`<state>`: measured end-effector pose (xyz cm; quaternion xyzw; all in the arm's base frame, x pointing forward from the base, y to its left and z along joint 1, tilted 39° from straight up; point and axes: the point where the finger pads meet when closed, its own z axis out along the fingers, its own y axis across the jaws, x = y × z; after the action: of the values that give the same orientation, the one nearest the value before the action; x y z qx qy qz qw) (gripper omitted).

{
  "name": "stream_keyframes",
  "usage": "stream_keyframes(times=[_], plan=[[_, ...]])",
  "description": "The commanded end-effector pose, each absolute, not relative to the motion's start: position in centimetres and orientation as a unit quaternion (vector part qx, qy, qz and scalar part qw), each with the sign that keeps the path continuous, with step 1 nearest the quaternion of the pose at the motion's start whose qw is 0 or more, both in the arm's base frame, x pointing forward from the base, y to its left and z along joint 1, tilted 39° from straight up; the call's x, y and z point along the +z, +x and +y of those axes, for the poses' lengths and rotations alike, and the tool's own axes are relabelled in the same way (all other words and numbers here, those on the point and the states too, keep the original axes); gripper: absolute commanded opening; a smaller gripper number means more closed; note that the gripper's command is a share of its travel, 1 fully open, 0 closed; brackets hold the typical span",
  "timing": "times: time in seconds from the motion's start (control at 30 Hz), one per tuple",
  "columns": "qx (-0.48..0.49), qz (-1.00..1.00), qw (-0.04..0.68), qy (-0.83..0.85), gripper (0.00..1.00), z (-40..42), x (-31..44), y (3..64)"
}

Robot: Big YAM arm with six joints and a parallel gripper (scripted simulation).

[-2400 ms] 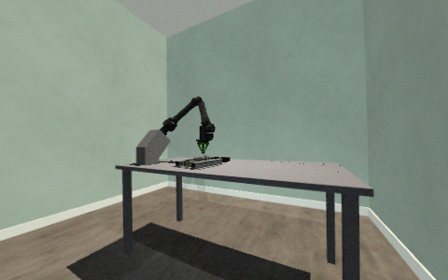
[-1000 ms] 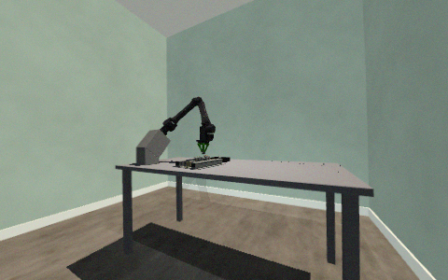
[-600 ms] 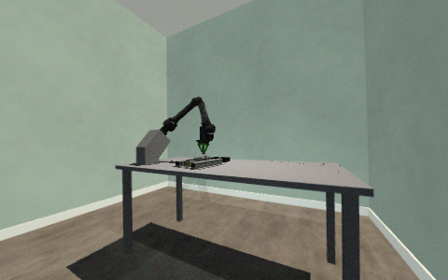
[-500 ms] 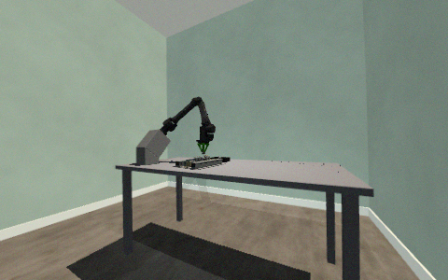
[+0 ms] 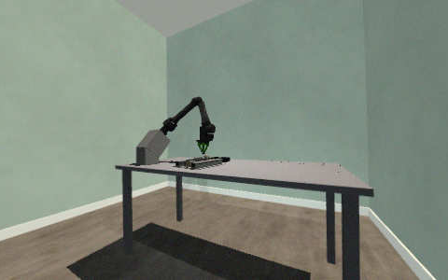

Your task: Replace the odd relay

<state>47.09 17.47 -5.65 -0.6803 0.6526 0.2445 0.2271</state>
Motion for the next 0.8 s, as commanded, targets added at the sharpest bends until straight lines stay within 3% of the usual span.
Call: stream_keyframes(times=[0.0,0.77], plan=[[0.23,0.654,0.246,-0.677,0.0,17.2,-4.6,49.0],[0.237,0.65,0.239,-0.682,0.0,18.4,-5.7,48.3]])
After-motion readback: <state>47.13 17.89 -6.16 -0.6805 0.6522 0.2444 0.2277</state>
